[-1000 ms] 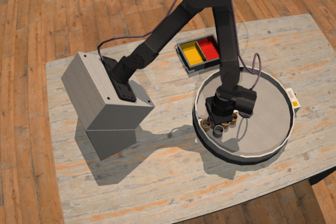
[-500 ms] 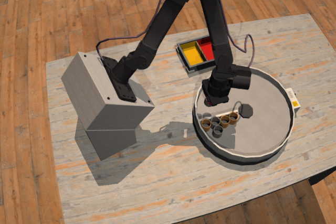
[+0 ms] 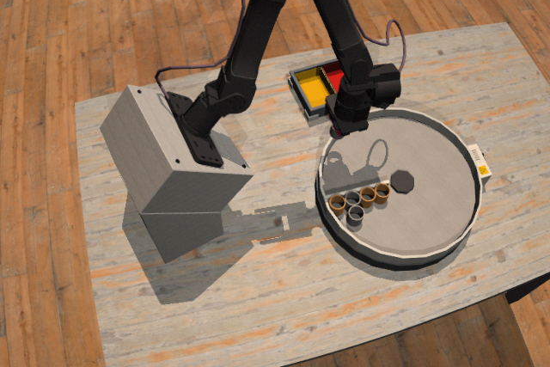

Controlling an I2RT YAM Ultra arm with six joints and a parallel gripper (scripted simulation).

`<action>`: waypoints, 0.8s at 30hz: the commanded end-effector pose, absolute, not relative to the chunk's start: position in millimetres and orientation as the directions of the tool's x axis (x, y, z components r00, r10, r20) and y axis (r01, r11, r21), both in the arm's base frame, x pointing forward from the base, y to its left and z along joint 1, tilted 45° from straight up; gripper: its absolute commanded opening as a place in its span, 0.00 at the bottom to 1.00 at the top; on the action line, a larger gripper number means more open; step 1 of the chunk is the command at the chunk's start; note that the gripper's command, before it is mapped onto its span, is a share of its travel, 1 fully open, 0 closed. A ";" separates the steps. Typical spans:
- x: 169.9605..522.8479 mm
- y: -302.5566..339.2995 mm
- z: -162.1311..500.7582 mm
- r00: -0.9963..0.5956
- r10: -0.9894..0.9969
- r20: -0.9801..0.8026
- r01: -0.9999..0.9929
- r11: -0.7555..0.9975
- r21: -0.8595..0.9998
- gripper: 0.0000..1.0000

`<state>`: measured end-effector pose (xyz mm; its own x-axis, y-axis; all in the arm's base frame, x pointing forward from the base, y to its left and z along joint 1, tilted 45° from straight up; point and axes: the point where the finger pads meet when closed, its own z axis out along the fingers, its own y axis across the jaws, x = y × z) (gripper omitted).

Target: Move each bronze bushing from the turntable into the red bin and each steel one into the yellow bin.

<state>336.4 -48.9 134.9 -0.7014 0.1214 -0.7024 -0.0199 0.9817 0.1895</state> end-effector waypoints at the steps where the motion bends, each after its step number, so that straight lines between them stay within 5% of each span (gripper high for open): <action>1: 341.3 -39.9 154.3 -0.682 0.175 -0.710 0.061 0.981 0.183 0.00; 24: 364.7 79.4 181.7 -0.704 0.181 -0.687 0.066 0.980 0.190 0.00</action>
